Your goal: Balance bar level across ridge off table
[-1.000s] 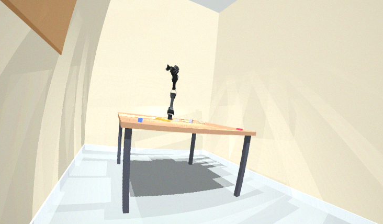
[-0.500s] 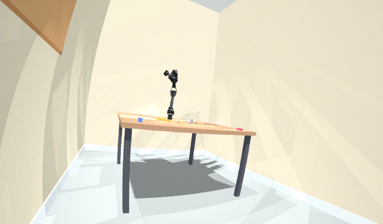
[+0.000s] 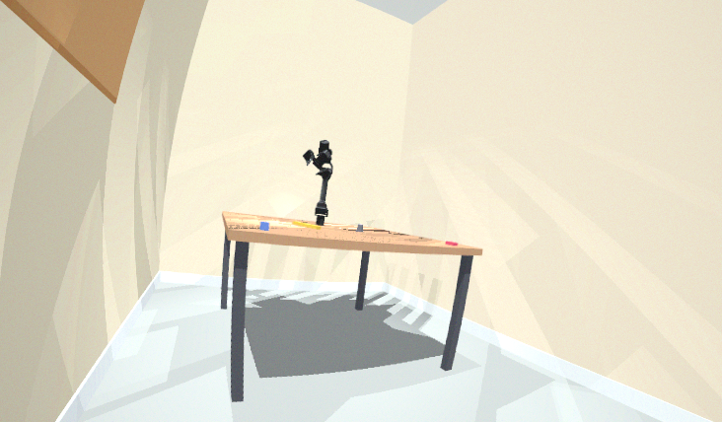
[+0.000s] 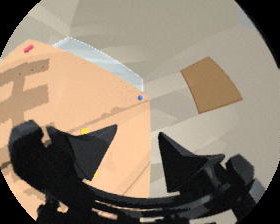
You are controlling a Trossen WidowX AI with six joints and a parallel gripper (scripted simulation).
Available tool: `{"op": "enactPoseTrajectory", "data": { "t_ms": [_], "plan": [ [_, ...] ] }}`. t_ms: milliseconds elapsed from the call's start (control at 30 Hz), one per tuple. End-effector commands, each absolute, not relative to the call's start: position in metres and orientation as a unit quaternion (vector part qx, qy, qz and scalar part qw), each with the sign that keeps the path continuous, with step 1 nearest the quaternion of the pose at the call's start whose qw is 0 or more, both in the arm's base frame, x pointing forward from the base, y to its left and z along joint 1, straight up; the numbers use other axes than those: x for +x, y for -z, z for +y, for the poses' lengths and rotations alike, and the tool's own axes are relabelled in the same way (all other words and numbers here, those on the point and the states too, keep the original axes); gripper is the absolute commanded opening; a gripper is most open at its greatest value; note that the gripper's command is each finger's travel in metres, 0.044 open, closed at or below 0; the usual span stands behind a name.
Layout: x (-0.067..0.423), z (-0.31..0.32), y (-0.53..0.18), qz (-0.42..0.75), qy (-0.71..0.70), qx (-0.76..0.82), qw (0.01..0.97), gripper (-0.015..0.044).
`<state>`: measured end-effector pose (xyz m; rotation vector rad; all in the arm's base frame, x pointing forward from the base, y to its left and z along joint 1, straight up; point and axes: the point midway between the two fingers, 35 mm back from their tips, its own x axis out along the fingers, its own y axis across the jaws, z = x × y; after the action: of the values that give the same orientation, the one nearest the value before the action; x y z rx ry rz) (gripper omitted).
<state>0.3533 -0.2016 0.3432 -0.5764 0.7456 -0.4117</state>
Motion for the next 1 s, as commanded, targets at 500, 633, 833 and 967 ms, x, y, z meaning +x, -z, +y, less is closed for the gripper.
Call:
{"op": "enactPoseTrajectory", "data": {
  "t_ms": [500, 633, 833, 967],
  "plan": [
    [0.338, -0.192, -0.182, 0.598, 0.002, -0.189, 0.779, 0.0315],
    [0.327, -0.185, -0.154, 0.639, -0.041, -0.159, 0.751, 0.0315],
    [0.310, -0.174, -0.123, 0.688, -0.097, -0.115, 0.710, 0.0315],
    [0.309, -0.174, -0.121, 0.689, -0.098, -0.114, 0.709, 0.0315]
  ]
}}
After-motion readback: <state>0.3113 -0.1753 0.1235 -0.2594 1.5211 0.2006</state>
